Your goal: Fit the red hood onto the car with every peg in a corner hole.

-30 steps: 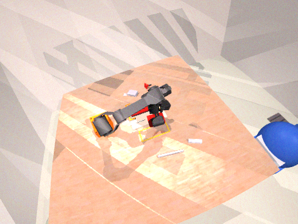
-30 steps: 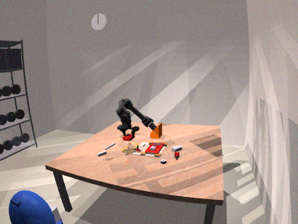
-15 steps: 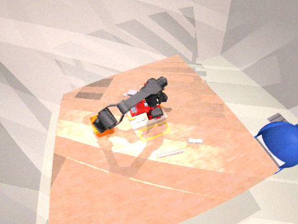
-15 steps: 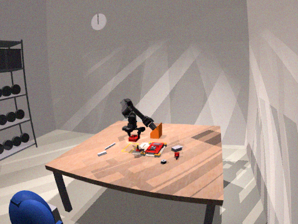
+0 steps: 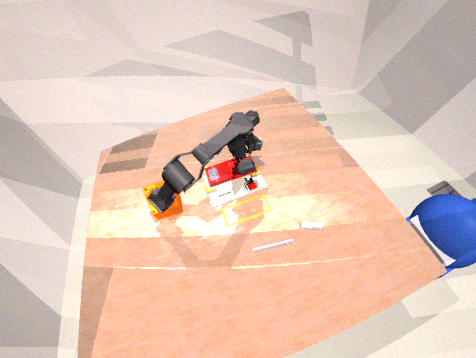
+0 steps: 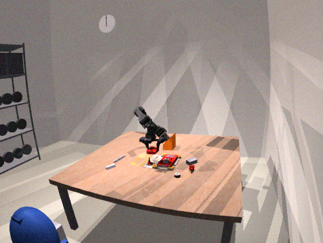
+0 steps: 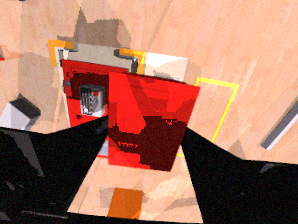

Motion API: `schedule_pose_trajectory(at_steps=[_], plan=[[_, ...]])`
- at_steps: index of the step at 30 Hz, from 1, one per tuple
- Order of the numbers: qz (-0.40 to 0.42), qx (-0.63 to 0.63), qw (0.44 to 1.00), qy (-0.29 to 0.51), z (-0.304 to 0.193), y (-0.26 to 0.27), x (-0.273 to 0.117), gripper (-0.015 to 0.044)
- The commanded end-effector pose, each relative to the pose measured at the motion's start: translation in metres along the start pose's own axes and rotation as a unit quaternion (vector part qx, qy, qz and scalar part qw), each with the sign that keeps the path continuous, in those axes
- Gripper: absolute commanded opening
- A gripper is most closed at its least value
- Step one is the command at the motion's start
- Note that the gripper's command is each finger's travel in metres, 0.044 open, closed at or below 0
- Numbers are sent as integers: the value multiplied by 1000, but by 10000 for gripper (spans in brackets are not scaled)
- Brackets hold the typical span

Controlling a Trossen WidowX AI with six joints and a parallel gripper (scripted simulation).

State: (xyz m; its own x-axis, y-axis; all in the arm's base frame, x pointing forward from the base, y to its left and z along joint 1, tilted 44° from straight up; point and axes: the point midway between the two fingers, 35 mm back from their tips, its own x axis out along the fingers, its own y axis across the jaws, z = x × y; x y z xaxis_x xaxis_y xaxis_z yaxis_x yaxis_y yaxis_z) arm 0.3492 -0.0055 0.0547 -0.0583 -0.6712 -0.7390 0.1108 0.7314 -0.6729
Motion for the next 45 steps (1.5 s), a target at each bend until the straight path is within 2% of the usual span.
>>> schedule_pose_trajectory(at_steps=[1,20,27,37,45], plan=[[3,1,1000,0,0,18,0,0],[-3,-1,1000,4,-15,95,3,0],[-4,-1,1000,4,-15,93,9,0],[-4,-1,1000,3,-15,94,52,0],[-4,-1,1000,3,-15,95,53,0]])
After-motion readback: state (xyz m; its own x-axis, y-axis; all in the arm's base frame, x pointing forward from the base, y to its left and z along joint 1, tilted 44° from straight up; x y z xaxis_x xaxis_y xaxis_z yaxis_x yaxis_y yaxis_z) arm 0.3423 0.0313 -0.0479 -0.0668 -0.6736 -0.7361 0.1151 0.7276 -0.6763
